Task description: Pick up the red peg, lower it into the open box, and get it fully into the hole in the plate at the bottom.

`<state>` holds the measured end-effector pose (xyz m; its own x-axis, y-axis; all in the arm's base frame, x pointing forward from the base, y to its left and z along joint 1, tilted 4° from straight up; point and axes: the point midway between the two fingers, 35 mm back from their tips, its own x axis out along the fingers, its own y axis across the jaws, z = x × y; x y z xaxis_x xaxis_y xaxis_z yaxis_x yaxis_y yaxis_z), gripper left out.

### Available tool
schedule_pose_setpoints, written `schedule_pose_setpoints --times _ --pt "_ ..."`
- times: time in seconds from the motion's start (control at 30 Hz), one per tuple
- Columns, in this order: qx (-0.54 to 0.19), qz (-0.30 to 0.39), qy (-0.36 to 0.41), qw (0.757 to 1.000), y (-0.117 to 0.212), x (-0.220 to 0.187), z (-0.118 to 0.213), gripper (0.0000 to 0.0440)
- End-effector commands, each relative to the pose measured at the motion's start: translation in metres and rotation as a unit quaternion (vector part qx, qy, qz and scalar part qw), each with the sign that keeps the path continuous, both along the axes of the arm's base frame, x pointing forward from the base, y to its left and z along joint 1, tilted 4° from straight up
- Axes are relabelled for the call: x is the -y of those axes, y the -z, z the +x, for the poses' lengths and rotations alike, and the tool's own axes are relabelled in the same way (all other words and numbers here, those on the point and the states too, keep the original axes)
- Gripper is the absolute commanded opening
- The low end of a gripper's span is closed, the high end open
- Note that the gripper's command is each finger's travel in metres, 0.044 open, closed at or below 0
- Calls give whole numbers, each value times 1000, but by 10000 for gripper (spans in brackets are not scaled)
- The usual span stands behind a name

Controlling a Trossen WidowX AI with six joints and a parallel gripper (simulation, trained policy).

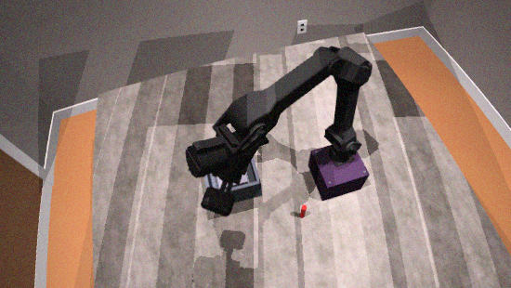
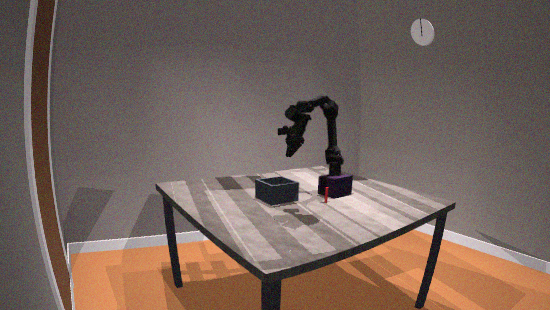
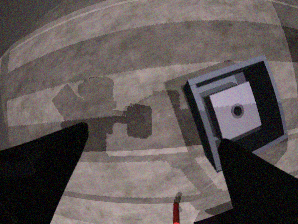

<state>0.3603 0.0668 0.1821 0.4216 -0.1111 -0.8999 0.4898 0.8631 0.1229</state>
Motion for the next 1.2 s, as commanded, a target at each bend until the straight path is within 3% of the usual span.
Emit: schedule_pose_setpoints --times 0.0,0.5,1.17 --pt "-47 9 32 998 12 -14 -37 440" --pt "-194 -7 135 972 54 -33 -138 438" --pt "-254 -40 244 935 131 -28 -173 403"
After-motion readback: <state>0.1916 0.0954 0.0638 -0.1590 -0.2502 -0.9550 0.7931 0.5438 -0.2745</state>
